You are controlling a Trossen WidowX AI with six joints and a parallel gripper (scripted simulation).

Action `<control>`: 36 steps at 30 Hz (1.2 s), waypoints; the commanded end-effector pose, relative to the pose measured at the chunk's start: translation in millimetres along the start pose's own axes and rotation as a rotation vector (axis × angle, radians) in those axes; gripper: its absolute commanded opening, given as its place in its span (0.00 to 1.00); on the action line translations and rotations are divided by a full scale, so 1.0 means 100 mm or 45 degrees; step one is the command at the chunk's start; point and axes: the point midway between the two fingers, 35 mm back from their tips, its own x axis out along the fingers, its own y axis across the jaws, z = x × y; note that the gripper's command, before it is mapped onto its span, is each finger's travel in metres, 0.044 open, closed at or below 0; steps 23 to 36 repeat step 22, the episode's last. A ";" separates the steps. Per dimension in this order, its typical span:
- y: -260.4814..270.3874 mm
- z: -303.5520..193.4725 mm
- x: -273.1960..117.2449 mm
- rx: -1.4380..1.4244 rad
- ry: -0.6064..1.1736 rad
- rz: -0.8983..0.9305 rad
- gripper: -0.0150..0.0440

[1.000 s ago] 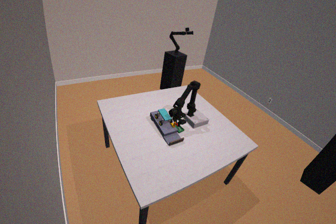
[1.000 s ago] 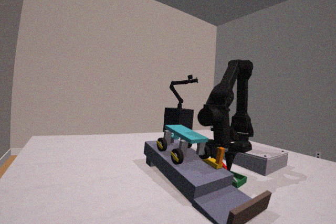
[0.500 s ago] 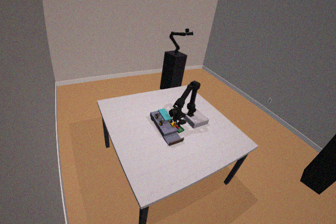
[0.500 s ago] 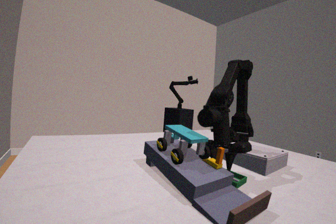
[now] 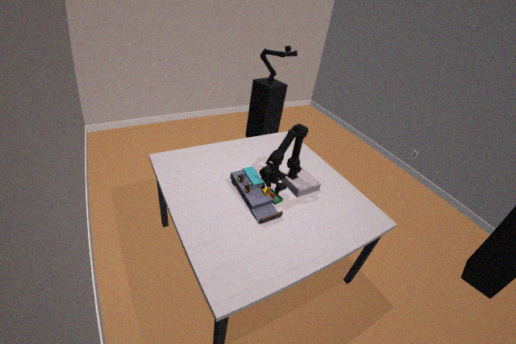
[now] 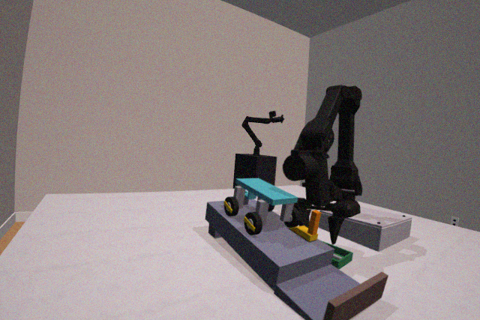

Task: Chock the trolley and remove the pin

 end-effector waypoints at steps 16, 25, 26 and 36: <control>-0.10 0.02 -0.57 -0.009 0.024 -0.006 1.00; -0.13 0.00 -0.72 -0.009 0.024 -0.006 1.00; -0.13 0.00 -0.72 -0.009 0.024 -0.006 1.00; -0.13 0.00 -0.72 -0.009 0.024 -0.006 1.00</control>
